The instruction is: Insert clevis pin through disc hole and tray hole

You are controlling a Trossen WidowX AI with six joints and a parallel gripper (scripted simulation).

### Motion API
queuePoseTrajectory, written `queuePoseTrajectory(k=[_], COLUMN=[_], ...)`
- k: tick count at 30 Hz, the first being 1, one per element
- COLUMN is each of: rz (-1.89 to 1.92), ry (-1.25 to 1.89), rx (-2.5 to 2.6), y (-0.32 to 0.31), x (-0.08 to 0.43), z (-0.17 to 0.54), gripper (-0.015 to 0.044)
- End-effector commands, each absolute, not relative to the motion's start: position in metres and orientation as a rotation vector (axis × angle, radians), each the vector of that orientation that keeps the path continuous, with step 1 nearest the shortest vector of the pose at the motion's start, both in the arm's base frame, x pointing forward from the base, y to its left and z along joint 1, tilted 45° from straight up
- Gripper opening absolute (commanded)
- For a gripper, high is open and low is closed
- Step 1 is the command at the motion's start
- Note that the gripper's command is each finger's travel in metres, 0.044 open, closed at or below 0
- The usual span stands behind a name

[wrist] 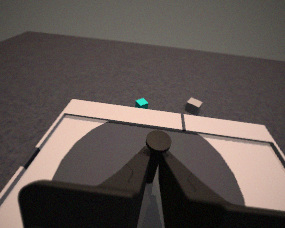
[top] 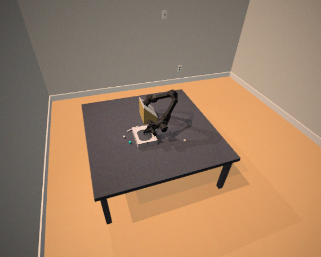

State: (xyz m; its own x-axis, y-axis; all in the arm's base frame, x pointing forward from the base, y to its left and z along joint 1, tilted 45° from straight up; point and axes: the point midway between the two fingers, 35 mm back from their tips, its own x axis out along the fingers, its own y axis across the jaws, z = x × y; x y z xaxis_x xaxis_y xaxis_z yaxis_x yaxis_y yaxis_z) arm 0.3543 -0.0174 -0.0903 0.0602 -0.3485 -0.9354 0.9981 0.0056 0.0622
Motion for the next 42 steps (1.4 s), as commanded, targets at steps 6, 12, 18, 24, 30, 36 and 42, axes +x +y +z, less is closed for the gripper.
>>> queuePoseTrajectory(k=[6,12,18,24,30,36,42], rz=[-1.318,-1.318,-1.318,-1.318,-1.318,-1.318,-1.318], ry=[0.902,0.902,0.902,0.903,0.903,0.903,0.903], rx=[0.977,0.977,0.977,0.977,0.977,0.977,0.977], y=[-0.017,-0.017,-0.017,-0.018,-0.018,-0.018,-0.018], x=[0.35,0.348,0.347,0.345,0.343,0.341,0.339], z=[-0.091,-0.091,-0.092,-0.092,-0.092,-0.092,-0.092], gripper=[0.0,0.0,0.0,0.0,0.0,0.0,0.0])
